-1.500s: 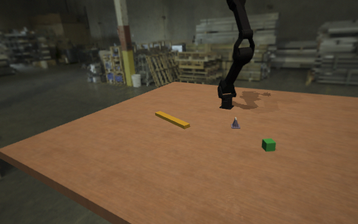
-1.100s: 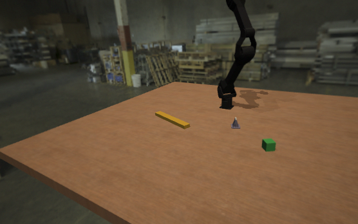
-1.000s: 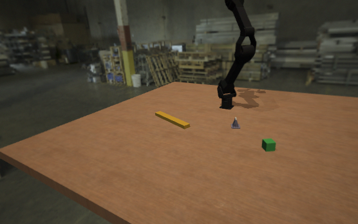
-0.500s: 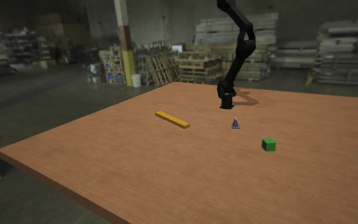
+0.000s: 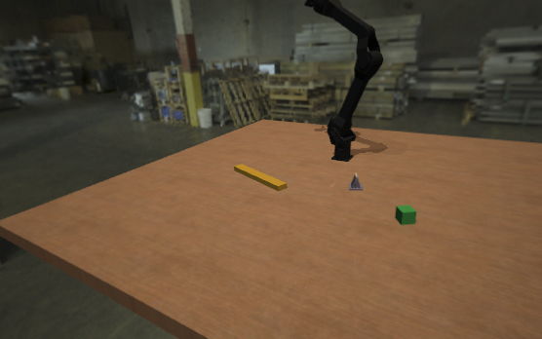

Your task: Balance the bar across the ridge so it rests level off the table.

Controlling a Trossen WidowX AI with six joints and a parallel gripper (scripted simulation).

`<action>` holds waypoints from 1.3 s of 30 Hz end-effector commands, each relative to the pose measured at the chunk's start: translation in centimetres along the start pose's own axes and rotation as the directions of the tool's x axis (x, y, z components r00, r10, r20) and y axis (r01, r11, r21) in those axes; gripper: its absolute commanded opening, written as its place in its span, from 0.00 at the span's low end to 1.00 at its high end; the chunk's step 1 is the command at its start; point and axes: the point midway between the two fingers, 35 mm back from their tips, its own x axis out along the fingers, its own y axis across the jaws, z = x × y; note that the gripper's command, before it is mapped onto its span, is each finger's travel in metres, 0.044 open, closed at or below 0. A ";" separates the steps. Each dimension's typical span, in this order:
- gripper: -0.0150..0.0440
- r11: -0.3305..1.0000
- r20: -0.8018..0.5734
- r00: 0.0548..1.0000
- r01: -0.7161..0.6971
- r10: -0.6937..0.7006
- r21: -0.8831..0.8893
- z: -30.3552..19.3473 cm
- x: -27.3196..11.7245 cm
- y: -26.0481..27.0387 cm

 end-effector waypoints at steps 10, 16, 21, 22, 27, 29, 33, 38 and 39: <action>0.79 0.924 -0.035 0.924 -0.382 0.382 -0.007 -1.5 -0.5 13.1; 0.79 0.854 -0.043 0.854 -0.520 0.518 -0.027 -1.5 -1.8 18.1; 0.79 0.795 -0.032 0.796 -0.606 0.605 -0.028 -1.0 -3.2 21.7; 0.79 0.782 -0.033 0.783 -0.622 0.621 -0.034 -0.9 -3.5 22.4; 0.79 0.697 -0.041 0.701 -0.713 0.712 -0.079 -0.8 -5.4 26.1; 0.79 0.640 -0.048 0.648 -0.760 0.760 -0.111 -0.7 -6.7 28.1; 0.79 0.516 -0.063 0.532 -0.838 0.844 -0.177 -0.5 -9.5 31.8; 0.79 0.342 -0.083 0.374 -0.902 0.924 -0.265 -0.2 -13.6 35.9; 0.79 0.306 -0.087 0.341 -0.909 0.936 -0.282 -0.1 -14.4 36.7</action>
